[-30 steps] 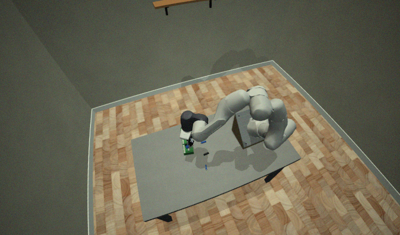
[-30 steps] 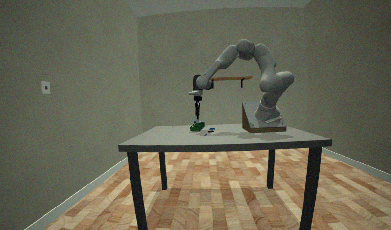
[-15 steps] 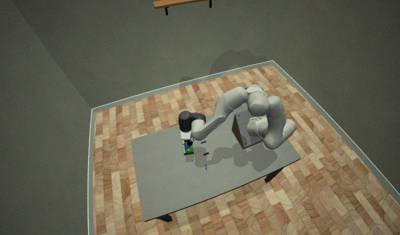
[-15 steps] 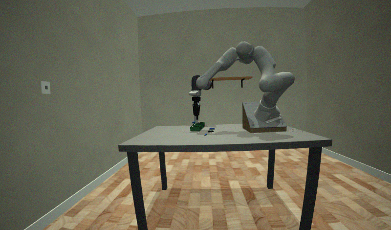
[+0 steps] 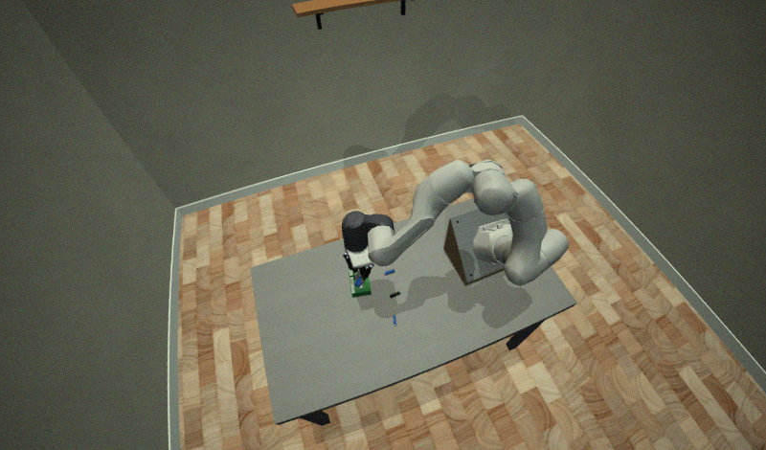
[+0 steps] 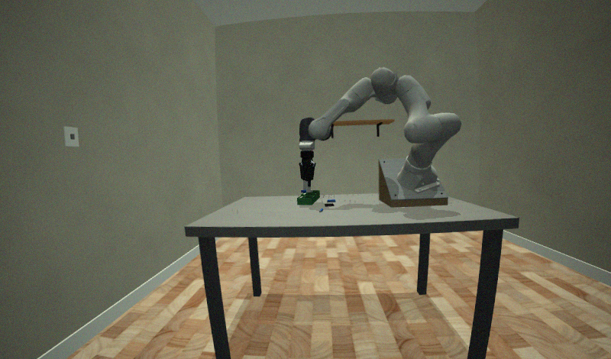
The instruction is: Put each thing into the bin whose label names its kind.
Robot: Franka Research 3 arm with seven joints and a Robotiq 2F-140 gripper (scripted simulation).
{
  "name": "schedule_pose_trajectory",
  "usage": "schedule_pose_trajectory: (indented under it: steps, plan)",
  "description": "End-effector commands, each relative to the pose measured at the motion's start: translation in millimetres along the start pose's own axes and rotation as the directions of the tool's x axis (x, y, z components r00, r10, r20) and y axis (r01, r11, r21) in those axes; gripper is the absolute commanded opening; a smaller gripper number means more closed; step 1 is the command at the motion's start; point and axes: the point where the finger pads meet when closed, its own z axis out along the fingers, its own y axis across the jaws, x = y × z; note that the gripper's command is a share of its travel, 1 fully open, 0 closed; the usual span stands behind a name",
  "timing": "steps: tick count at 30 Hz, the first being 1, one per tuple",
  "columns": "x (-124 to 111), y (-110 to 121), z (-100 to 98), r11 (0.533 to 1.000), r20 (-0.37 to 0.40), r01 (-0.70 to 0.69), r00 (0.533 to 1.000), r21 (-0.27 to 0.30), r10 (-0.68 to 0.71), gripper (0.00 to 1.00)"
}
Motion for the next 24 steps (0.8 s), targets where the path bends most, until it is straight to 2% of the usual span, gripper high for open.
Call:
schedule_pose_trajectory:
  steps: [1,4,14,19,21,24]
  plan:
    - [-3.0,-0.4,-0.4,0.988,0.006,0.156,0.988,0.008,-0.156,0.11]
    - [-3.1,-0.5,-0.4,0.985,0.006,0.174,0.985,0.009,-0.174,0.11]
    - [-3.7,-0.7,-0.5,0.927,0.009,0.376,0.927,0.015,-0.376,0.11]
    - [-3.9,-0.7,-0.5,0.890,0.010,0.456,0.890,0.020,-0.457,0.11]
    - [-3.9,-0.7,-0.5,0.890,0.010,0.456,0.890,0.020,-0.457,0.11]
    - [-3.9,-0.7,-0.5,0.849,0.013,0.527,0.849,0.026,-0.528,0.11]
